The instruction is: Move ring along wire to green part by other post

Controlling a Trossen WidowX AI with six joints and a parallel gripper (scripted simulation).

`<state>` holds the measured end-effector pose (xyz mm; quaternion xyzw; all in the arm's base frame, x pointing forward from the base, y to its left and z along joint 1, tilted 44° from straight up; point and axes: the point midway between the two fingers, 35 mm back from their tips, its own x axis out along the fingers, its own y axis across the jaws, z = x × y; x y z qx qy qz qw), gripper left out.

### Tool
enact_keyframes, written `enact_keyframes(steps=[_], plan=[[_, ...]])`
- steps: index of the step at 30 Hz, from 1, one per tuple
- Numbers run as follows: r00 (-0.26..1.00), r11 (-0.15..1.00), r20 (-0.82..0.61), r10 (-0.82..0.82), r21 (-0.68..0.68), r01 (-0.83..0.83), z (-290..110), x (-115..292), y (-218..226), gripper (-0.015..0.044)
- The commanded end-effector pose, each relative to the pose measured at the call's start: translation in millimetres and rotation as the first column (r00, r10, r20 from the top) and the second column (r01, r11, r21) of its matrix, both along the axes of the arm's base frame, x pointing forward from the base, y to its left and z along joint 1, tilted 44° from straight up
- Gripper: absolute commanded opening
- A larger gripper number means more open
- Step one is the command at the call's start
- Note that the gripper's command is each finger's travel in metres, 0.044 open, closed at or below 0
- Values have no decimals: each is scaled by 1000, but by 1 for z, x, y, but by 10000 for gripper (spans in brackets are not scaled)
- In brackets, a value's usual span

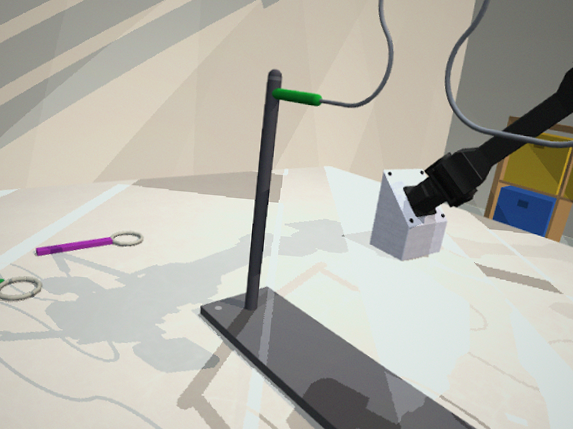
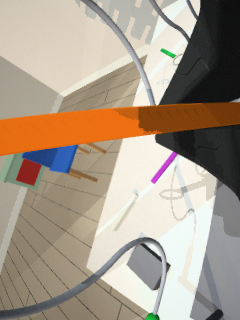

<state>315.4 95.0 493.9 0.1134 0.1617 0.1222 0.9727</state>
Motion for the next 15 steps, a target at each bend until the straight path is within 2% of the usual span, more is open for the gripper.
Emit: enact_keyframes(steps=[1,15], plan=[[1000,999,-6,8,50,-8,-1,0,2,-150],[999,974,-13,30,223,-27,1,-1,8,-150]])
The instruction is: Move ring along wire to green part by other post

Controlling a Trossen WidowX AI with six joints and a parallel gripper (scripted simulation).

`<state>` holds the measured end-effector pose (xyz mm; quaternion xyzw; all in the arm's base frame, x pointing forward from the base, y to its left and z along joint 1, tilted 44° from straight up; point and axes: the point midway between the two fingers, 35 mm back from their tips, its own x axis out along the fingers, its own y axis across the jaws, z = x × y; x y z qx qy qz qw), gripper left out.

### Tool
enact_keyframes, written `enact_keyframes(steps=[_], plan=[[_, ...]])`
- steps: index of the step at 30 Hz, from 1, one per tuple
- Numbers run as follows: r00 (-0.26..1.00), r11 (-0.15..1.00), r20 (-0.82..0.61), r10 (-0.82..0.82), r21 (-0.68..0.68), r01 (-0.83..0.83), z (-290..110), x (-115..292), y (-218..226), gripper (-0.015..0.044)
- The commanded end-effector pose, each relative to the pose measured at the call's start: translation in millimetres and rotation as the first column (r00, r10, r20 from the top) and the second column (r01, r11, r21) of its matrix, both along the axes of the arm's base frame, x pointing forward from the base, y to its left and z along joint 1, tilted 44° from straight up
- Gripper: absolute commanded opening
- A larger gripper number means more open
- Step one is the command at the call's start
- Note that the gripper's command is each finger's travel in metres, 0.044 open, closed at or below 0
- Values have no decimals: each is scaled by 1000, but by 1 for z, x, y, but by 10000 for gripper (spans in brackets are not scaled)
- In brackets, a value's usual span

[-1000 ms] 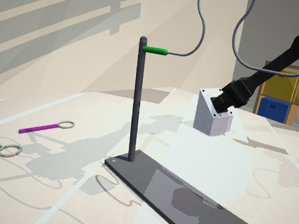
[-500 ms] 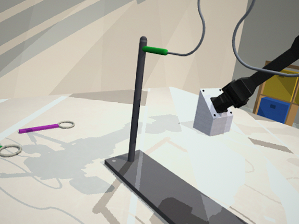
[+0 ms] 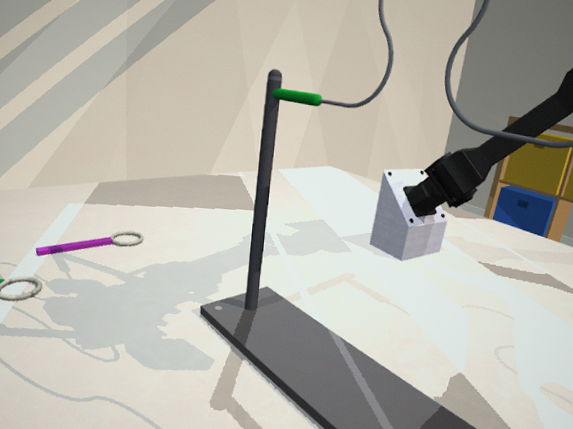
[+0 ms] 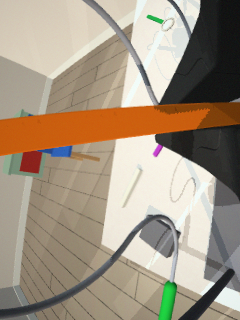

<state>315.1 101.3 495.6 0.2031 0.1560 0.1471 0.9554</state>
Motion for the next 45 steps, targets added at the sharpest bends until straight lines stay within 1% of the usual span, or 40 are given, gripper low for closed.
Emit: enact_keyframes(steps=[1,23,45], plan=[[1000,999,-6,8,49,-8,-1,0,2,-150],[999,948,-17,39,317,-31,4,-1,10,-150],[997,826,-20,69,562,-46,12,-2,17,-150]])
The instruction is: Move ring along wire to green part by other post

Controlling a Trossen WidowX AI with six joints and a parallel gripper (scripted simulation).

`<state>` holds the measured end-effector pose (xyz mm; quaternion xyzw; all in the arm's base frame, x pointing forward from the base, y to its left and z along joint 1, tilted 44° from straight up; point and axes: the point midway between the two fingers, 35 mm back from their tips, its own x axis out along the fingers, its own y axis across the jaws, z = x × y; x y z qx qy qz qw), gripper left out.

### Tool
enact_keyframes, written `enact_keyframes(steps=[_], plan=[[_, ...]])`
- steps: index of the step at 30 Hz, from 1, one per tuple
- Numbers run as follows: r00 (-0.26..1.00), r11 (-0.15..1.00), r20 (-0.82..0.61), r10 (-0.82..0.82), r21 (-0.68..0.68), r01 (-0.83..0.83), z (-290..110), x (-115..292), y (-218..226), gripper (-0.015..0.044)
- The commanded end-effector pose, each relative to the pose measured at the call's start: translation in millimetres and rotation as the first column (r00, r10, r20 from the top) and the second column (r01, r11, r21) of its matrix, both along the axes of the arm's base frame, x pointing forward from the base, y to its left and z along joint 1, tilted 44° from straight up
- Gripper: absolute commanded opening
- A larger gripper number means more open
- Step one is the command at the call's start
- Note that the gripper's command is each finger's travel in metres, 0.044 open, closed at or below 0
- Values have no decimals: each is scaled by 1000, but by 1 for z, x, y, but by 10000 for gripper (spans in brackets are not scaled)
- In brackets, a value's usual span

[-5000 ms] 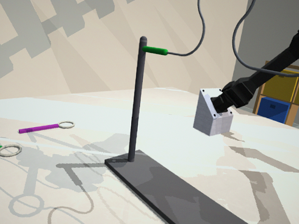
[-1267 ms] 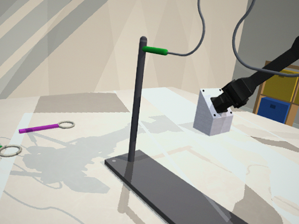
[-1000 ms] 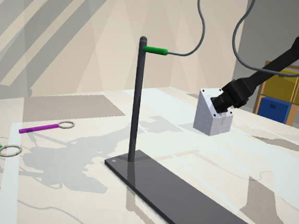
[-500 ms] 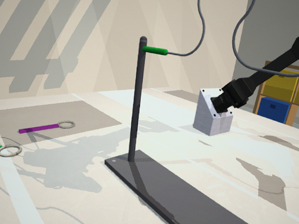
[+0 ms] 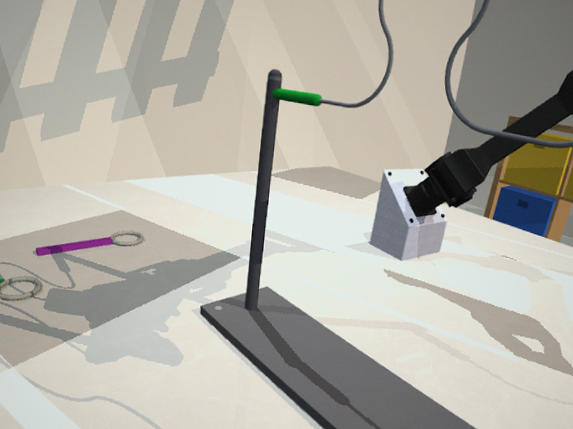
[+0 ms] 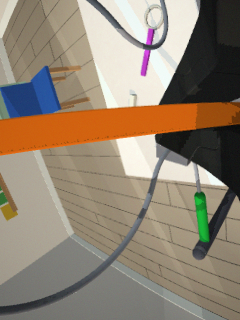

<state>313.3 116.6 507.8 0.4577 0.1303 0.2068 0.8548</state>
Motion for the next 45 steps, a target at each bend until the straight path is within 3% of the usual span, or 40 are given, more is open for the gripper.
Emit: enact_keyframes(steps=[1,23,45], plan=[[1000,999,-6,9,47,-9,0,-1,2,-150],[999,948,-19,38,315,-30,9,-2,6,-150],[997,827,-24,69,560,-44,18,-3,7,-150]])
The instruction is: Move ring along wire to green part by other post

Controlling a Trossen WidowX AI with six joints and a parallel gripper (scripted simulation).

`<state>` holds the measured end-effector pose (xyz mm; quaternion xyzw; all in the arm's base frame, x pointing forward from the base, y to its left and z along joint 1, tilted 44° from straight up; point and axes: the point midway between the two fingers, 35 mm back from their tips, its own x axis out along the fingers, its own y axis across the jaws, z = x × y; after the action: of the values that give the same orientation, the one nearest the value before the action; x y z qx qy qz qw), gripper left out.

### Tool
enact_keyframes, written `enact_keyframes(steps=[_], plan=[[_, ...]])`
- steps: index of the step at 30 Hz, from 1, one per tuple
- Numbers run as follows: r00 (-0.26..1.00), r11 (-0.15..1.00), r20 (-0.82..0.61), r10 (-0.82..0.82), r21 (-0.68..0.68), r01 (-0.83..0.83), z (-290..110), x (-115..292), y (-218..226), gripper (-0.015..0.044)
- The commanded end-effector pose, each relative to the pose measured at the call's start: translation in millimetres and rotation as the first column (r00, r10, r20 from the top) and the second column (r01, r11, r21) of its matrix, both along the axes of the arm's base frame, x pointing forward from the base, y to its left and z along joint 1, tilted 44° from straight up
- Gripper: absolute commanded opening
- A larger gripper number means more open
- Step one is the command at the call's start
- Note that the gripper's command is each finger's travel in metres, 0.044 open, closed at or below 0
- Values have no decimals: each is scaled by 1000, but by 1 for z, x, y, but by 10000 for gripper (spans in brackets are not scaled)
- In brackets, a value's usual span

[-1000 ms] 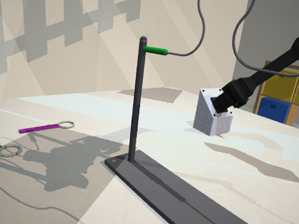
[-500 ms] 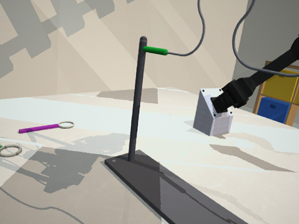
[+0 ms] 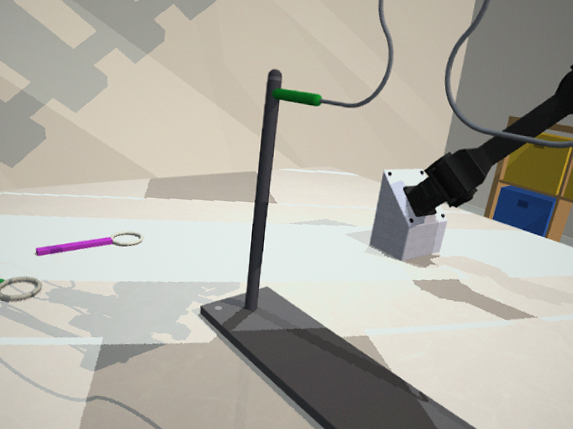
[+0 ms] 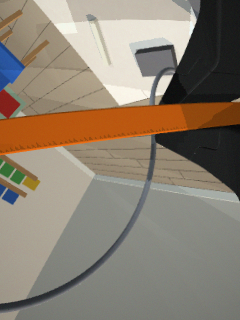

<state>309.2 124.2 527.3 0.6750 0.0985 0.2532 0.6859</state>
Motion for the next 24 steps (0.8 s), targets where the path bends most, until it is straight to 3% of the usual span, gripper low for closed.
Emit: enact_keyframes(steps=[1,24], plan=[[1000,999,-9,-1,47,2,-1,1,-1,-150],[999,945,-26,32,327,-21,10,0,-2,-150]])
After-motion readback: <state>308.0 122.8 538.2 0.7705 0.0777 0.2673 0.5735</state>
